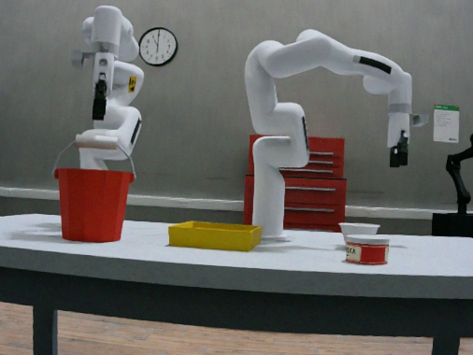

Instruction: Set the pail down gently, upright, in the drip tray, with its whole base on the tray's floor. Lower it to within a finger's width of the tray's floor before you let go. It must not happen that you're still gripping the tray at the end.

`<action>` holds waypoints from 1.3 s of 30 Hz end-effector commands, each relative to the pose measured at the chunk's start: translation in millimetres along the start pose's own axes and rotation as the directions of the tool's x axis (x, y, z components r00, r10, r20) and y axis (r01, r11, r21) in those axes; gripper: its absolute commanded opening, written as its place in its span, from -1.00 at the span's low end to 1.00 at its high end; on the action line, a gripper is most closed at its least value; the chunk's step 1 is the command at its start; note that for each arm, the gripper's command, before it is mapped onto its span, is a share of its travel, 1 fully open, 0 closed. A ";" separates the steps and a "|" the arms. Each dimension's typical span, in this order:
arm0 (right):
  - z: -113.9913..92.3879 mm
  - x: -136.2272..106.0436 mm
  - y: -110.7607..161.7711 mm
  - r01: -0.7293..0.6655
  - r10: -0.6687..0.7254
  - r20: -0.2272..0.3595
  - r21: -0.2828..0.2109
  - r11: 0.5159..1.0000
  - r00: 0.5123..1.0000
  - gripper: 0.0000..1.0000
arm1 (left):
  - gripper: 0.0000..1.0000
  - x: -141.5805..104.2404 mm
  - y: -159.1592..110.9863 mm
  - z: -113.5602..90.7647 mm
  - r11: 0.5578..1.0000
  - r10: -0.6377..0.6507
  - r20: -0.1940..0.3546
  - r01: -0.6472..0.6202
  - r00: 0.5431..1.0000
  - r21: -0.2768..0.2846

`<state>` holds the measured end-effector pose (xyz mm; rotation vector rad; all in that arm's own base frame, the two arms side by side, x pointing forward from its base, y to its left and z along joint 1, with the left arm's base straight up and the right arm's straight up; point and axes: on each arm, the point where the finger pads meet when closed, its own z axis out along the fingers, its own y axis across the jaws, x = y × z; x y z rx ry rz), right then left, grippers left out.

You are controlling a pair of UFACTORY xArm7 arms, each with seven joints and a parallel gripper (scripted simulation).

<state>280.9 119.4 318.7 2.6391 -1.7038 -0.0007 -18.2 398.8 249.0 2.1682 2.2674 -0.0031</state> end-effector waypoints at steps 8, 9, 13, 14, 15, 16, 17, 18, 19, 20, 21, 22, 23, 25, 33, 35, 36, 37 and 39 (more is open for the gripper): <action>15.7 0.0 -0.9 0.000 0.000 0.000 0.003 1.000 1.000 1.00 | 1.00 0.7 -0.2 -1.1 1.000 0.000 -0.003 0.000 1.000 0.000; 18.0 0.0 -0.9 0.000 0.000 0.000 0.003 1.000 1.000 1.00 | 1.00 0.7 -0.2 -1.1 1.000 0.000 -0.003 0.000 1.000 0.000; 27.7 0.1 -1.0 0.000 0.000 0.000 0.003 1.000 1.000 1.00 | 1.00 0.7 -0.2 -1.1 1.000 0.000 -0.003 0.000 1.000 0.000; 30.3 0.1 -1.1 0.000 0.000 0.000 0.003 1.000 1.000 1.00 | 1.00 0.7 -0.2 -1.1 1.000 0.000 -0.003 0.000 1.000 0.000; 32.9 0.1 -1.1 0.000 0.000 0.000 0.003 1.000 1.000 1.00 | 1.00 0.7 -0.2 -1.1 1.000 0.000 -0.003 0.000 1.000 0.000; 35.5 0.1 -1.1 0.000 0.000 0.000 0.003 1.000 1.000 1.00 | 1.00 0.7 -0.2 -1.1 1.000 0.000 -0.003 0.000 1.000 0.000; 38.0 0.1 -1.2 0.000 0.000 0.000 0.003 1.000 1.000 1.00 | 1.00 0.7 -0.2 -1.1 1.000 0.000 -0.003 0.000 1.000 0.000; 40.5 0.1 -1.2 0.000 0.000 0.000 0.003 1.000 1.000 1.00 | 1.00 0.7 -0.2 -1.1 1.000 0.000 -0.003 0.000 1.000 0.000; 43.0 0.1 -1.2 0.000 0.000 0.000 0.003 1.000 1.000 1.00 | 1.00 0.7 -0.2 -1.1 1.000 0.000 -0.003 0.000 1.000 0.000; 45.4 0.1 -1.3 0.000 0.000 0.000 0.003 1.000 1.000 1.00 | 1.00 0.7 -0.2 -1.1 1.000 0.000 -0.003 0.000 1.000 0.000; 47.8 0.1 -1.3 0.000 0.000 0.000 0.003 1.000 1.000 1.00 | 1.00 0.7 -0.2 -1.1 1.000 0.000 -0.003 0.000 1.000 0.000; 47.8 0.1 -1.3 0.000 0.000 0.000 0.003 1.000 1.000 1.00 | 1.00 0.7 -0.2 -1.1 1.000 0.000 -0.003 0.000 1.000 0.000; 47.8 0.1 -1.3 0.000 0.000 0.000 0.003 1.000 1.000 1.00 | 1.00 0.7 -0.2 -1.1 1.000 0.000 -0.003 0.000 1.000 0.000; 52.3 0.2 -1.4 0.000 0.000 0.000 0.003 1.000 1.000 1.00 | 1.00 0.7 -0.2 -1.1 1.000 0.000 -0.003 0.000 1.000 0.000; 66.1 0.2 -1.6 0.000 0.000 0.000 0.003 1.000 1.000 1.00 | 1.00 0.7 -0.2 -1.1 1.000 0.000 -0.003 0.000 1.000 0.000; 68.3 0.2 -1.6 0.000 0.000 0.000 0.003 1.000 1.000 1.00 | 1.00 0.7 -0.2 -1.1 1.000 0.000 -0.003 0.000 1.000 0.000; 69.3 0.2 -1.6 0.000 0.000 0.000 0.003 1.000 1.000 1.00 | 1.00 0.7 -0.2 -1.1 1.000 0.000 -0.003 0.000 1.000 0.000; 70.1 0.2 -1.6 0.000 0.000 0.000 0.003 1.000 1.000 1.00 | 1.00 0.7 -0.2 -1.1 1.000 0.000 -0.003 0.000 1.000 0.000; 70.8 0.2 -1.6 0.000 0.000 0.000 0.003 1.000 1.000 1.00 | 1.00 0.7 -0.2 -1.1 1.000 0.000 -0.003 0.000 1.000 0.000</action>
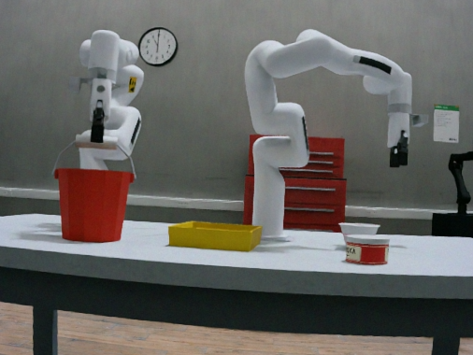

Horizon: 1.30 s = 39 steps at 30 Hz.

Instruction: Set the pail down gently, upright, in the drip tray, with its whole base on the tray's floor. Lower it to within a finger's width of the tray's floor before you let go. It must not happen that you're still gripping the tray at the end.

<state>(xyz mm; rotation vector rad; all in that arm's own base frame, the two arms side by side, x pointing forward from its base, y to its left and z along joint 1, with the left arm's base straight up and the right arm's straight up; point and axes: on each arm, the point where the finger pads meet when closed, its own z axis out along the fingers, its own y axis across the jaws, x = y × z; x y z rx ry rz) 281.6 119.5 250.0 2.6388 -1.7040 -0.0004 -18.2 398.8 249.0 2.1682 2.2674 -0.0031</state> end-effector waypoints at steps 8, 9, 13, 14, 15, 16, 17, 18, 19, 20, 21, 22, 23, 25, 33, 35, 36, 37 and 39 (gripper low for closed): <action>4.1 0.0 -1.0 0.000 0.000 0.000 0.003 1.000 1.000 1.00 | 1.00 0.7 -0.2 -1.1 1.000 0.000 -0.003 0.000 1.000 0.000; 4.1 0.0 -1.0 0.000 0.000 0.000 0.003 1.000 1.000 1.00 | 1.00 0.7 -0.2 -1.1 1.000 0.000 -0.003 0.000 1.000 0.000; 4.1 0.0 -1.0 0.000 0.000 0.000 0.003 1.000 1.000 1.00 | 1.00 0.7 -0.2 -1.1 1.000 0.000 -0.003 0.000 1.000 0.000; 4.1 0.0 -1.0 0.000 0.000 0.000 0.003 1.000 1.000 1.00 | 1.00 0.7 -0.2 -1.1 1.000 0.000 -0.003 0.000 1.000 0.000; 4.1 0.0 -1.0 0.000 0.000 0.000 0.003 1.000 1.000 1.00 | 1.00 0.7 -0.2 -1.1 1.000 0.000 -0.003 0.000 1.000 0.000; 4.1 0.0 -1.0 0.000 0.000 0.000 0.003 1.000 1.000 1.00 | 1.00 0.7 -0.2 -1.1 1.000 0.000 -0.003 0.000 1.000 0.000; 4.1 0.0 -1.0 0.000 0.000 0.000 0.003 1.000 1.000 1.00 | 1.00 0.7 -0.2 -1.1 1.000 0.000 -0.003 0.000 1.000 0.000; 4.1 0.0 -1.0 0.000 0.000 0.000 0.003 1.000 1.000 1.00 | 1.00 0.7 -0.2 -1.1 1.000 0.000 -0.003 0.000 1.000 0.000; 4.1 0.0 -1.0 0.000 0.000 0.000 0.003 1.000 1.000 1.00 | 1.00 0.7 -0.2 -1.1 1.000 0.000 -0.003 0.000 1.000 0.000; 4.1 0.0 -1.0 0.000 0.000 0.000 0.003 1.000 1.000 1.00 | 1.00 0.7 -0.2 -1.1 1.000 0.000 -0.003 0.000 1.000 0.000; 4.1 0.0 -1.0 0.000 0.000 0.000 0.003 1.000 1.000 1.00 | 1.00 0.7 -0.2 -1.1 1.000 0.000 -0.003 0.000 1.000 0.000; 4.1 0.0 -1.0 0.000 0.000 0.000 0.003 1.000 1.000 -1.00 | 1.00 0.7 -0.2 -1.1 1.000 0.000 -0.003 0.000 1.000 0.000; 4.1 0.0 -1.0 0.000 0.000 0.000 0.003 1.000 1.000 -1.00 | 1.00 0.7 -0.2 -1.1 1.000 0.000 -0.003 0.000 1.000 0.000; 4.1 0.0 -1.0 0.000 0.000 0.000 0.003 1.000 1.000 -1.00 | 1.00 0.7 -0.2 -1.1 1.000 0.000 -0.003 0.000 1.000 0.000; 4.1 0.0 -1.0 0.000 0.000 0.000 0.003 1.000 1.000 -1.00 | 1.00 0.7 -0.2 -1.1 1.000 0.000 -0.003 0.000 1.000 0.000; 4.1 0.0 -1.0 0.000 0.000 0.000 0.003 1.000 1.000 -1.00 | 1.00 0.7 -0.2 -1.1 1.000 0.000 -0.003 0.000 1.000 0.000; 4.1 0.0 -1.0 0.000 0.000 0.000 0.003 1.000 1.000 -1.00 | 1.00 0.7 -0.2 -1.1 1.000 0.000 -0.003 0.000 1.000 0.000; 4.1 0.0 -1.0 0.000 0.000 0.000 0.003 1.000 1.000 -1.00 | 1.00 0.7 -0.2 -1.1 1.000 0.000 -0.003 0.000 1.000 0.000; 4.1 0.0 -1.0 0.000 0.000 0.000 0.003 1.000 1.000 -1.00 | 1.00 0.7 -0.2 -1.1 1.000 0.000 -0.003 0.000 1.000 0.000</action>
